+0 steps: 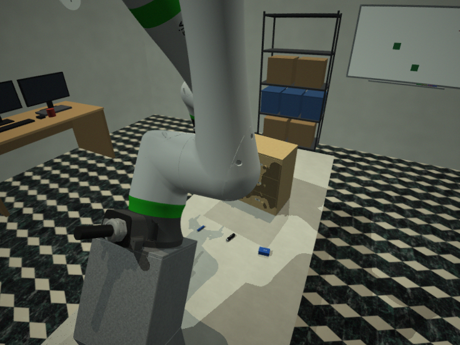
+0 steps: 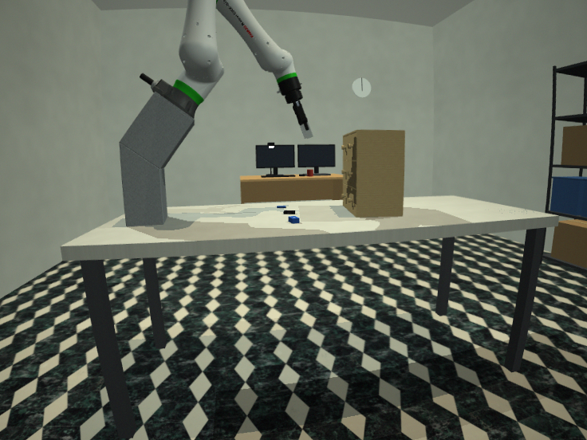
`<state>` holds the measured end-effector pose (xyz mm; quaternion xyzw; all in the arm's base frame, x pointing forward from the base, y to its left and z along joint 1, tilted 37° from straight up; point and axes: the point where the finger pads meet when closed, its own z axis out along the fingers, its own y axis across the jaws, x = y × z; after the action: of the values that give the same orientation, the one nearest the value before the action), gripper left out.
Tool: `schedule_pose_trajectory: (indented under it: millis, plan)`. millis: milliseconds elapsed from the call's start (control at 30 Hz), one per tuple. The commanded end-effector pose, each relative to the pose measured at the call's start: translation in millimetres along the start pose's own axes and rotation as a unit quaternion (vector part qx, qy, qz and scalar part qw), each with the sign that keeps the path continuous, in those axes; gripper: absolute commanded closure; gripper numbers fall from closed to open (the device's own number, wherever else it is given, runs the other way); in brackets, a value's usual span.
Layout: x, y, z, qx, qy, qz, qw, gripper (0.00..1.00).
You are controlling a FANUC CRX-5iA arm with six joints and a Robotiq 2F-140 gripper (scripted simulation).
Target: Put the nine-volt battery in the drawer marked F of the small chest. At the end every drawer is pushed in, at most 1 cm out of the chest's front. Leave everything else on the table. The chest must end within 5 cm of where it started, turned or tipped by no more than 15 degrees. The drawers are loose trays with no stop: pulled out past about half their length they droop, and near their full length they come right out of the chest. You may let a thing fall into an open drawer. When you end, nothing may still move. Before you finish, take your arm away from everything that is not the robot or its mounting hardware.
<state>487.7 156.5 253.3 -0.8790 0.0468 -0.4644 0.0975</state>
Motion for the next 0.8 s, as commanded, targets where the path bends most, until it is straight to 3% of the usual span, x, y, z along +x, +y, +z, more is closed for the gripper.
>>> schedule_pose_trajectory:
  millis: [0,500,767]
  plan:
    - [-3,-3,-7,-0.035,-0.048,0.003,0.998,0.0]
    - [-11,-4,-25,-0.035,-0.134,0.007,0.99,0.0]
    - [-14,-5,-29,-0.035,-0.156,0.007,0.987,0.0]
